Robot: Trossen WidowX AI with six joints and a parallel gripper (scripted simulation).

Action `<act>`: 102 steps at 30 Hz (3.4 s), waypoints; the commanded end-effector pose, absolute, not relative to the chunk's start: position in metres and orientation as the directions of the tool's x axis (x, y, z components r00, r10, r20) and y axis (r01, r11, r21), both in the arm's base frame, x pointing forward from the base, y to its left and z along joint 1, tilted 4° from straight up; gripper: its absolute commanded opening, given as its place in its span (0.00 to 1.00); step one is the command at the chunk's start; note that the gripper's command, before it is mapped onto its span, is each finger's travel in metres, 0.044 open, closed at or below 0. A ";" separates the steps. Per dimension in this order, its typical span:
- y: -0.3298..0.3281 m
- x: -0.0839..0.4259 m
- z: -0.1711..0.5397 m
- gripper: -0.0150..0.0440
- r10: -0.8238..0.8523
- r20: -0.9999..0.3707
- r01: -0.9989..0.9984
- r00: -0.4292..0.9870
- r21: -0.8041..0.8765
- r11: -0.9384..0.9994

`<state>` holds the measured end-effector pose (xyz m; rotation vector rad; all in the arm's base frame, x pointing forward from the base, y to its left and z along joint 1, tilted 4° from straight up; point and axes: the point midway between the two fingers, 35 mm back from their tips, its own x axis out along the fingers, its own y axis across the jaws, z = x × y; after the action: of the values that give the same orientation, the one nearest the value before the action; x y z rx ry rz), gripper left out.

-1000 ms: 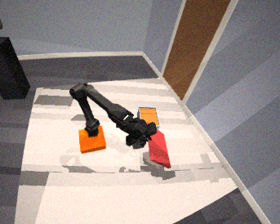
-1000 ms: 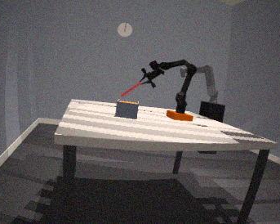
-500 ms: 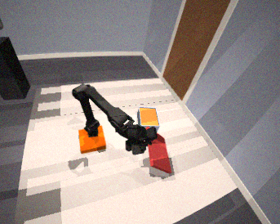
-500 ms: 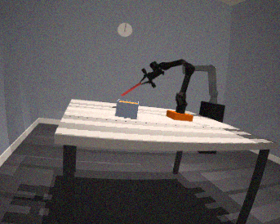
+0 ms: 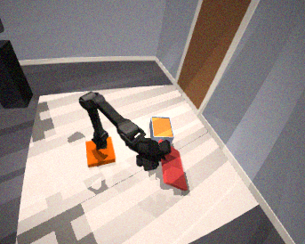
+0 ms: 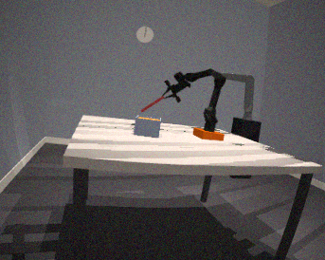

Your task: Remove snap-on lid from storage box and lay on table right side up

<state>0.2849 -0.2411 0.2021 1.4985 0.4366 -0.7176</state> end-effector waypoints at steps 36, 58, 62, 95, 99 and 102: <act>-0.240 0.284 0.167 0.25 -0.153 -0.666 0.665 0.730 0.744 -0.066; -0.241 0.283 0.150 0.25 -0.153 -0.666 0.665 0.730 0.744 -0.066; -0.241 0.283 0.147 0.25 -0.153 -0.666 0.665 0.730 0.744 -0.066; -0.243 0.282 0.120 0.25 -0.153 -0.666 0.665 0.730 0.744 -0.066; -0.243 0.282 0.117 0.25 -0.153 -0.666 0.665 0.730 0.744 -0.066; -0.243 0.282 0.114 0.25 -0.153 -0.666 0.665 0.730 0.744 -0.066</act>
<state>0.2811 -0.2437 0.1168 1.4991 0.4381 -0.7195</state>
